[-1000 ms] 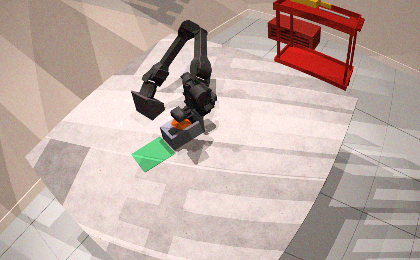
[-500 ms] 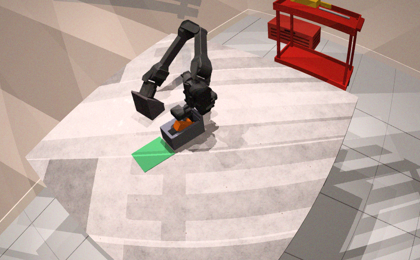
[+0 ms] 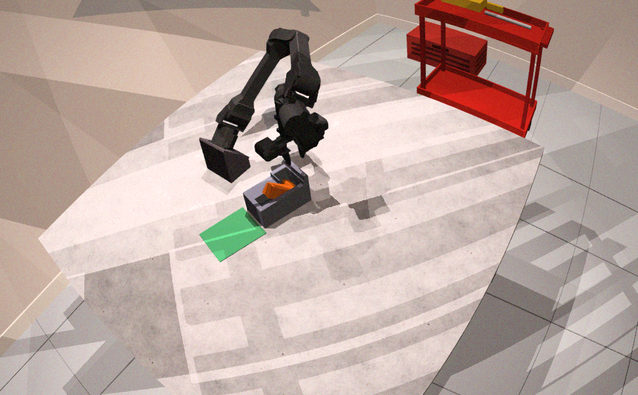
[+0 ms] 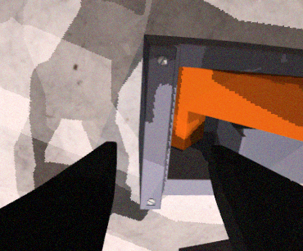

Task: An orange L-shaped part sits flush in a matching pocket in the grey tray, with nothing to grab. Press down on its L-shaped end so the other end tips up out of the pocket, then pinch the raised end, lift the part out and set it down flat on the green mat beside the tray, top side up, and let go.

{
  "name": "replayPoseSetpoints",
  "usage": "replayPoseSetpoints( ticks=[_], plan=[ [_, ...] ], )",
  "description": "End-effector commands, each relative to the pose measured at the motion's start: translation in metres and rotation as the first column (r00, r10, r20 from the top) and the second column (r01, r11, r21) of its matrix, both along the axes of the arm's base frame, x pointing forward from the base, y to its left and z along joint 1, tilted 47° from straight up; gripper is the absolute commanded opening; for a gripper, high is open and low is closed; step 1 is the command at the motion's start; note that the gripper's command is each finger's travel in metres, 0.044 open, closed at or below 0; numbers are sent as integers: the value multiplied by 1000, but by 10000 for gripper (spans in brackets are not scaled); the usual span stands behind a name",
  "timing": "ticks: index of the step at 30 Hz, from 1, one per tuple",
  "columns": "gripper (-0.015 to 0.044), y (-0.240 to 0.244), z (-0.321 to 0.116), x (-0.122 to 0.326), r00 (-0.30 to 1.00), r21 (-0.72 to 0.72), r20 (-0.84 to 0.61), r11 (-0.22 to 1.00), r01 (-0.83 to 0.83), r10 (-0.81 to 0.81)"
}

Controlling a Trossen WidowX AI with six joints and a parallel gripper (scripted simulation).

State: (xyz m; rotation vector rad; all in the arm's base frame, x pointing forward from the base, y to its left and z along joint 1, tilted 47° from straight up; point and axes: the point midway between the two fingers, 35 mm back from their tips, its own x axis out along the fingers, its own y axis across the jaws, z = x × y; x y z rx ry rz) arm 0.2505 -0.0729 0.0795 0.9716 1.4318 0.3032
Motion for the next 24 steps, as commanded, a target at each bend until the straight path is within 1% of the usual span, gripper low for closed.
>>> replayPoseSetpoints(
  ticks=[1,24],
  plan=[
    [180,-21,17,-9,1000,0,1,1000,-3,3],
    [180,-17,16,-9,1000,7,-1,1000,0,0]
  ],
)
